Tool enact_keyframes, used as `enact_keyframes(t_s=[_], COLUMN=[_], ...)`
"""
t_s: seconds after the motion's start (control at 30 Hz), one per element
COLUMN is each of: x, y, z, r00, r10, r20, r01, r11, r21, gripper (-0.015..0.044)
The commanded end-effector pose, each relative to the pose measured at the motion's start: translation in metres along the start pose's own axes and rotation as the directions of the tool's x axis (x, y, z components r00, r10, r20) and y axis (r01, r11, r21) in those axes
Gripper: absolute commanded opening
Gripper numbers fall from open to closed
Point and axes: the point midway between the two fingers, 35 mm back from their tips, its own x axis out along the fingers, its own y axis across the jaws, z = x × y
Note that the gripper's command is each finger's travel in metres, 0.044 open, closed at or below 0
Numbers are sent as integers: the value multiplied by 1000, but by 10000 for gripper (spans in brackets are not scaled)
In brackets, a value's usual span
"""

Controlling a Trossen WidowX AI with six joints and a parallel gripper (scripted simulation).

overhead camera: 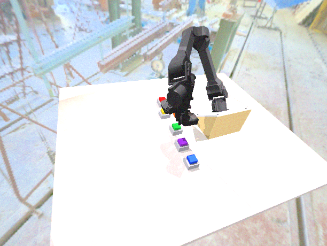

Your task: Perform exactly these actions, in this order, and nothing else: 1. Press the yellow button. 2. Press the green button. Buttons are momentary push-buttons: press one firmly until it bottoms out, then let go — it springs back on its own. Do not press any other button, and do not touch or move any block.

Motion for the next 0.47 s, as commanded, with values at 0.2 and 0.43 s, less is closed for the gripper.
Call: enact_keyframes(t_s=[0.2, 0.43], x=[-50, -54], y=[136, 155], z=[-10, -17], r00=[1000, 1000], r10=[18, 8], r20=[2, 1], r01=[-18, -8], r11=[1000, 1000], r21=[-6, -4], gripper=[361, 400])
